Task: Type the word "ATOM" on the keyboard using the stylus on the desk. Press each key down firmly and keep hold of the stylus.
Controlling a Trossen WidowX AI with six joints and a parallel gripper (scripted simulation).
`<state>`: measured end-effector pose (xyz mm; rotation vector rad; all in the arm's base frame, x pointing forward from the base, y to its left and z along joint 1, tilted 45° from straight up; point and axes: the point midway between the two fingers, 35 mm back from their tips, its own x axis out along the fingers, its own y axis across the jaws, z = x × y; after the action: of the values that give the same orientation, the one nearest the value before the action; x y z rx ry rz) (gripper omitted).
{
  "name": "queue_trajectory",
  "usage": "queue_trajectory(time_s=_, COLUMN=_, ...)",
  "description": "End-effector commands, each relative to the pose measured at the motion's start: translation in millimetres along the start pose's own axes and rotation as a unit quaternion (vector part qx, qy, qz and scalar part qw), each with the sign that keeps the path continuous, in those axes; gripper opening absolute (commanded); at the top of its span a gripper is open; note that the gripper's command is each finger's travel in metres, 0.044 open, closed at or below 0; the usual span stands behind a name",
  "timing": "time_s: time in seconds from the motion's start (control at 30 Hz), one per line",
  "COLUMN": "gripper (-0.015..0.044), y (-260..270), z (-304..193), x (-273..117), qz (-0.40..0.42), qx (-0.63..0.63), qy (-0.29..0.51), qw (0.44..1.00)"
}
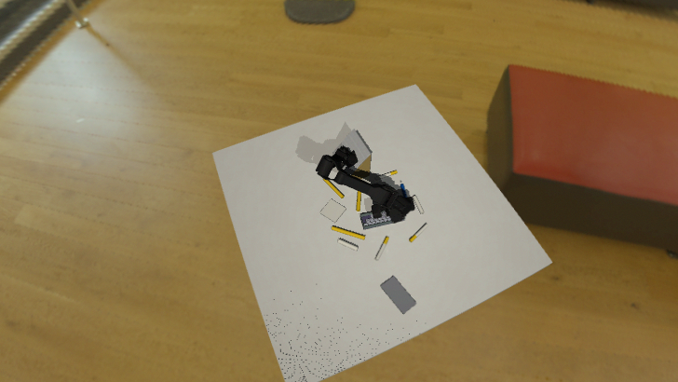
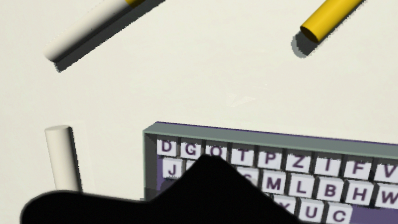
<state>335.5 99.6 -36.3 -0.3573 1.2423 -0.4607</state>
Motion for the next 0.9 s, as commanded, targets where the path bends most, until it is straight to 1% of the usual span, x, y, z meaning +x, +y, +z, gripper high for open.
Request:
queue_trajectory(time_s=0.0, gripper=0.0, y=16.8, z=-34.2, x=25.0, qz=-0.099, qx=-0.057, qy=0.027, qw=0.993)
queue_trajectory(time_s=0.47, gripper=0.0, y=15.2, z=-35.0, x=25.4, qz=-0.103, qx=-0.06, qy=0.028, qw=0.993)
queue_trajectory(time_s=0.67, gripper=0.0, y=-44.8, z=-27.4, x=13.5, qz=-0.104, qx=-0.06, qy=0.028, qw=0.992)
queue_trajectory(time_s=0.87, gripper=0.0, y=-46.9, z=-27.4, x=13.2, qz=-0.104, qx=-0.06, qy=0.028, qw=0.992)
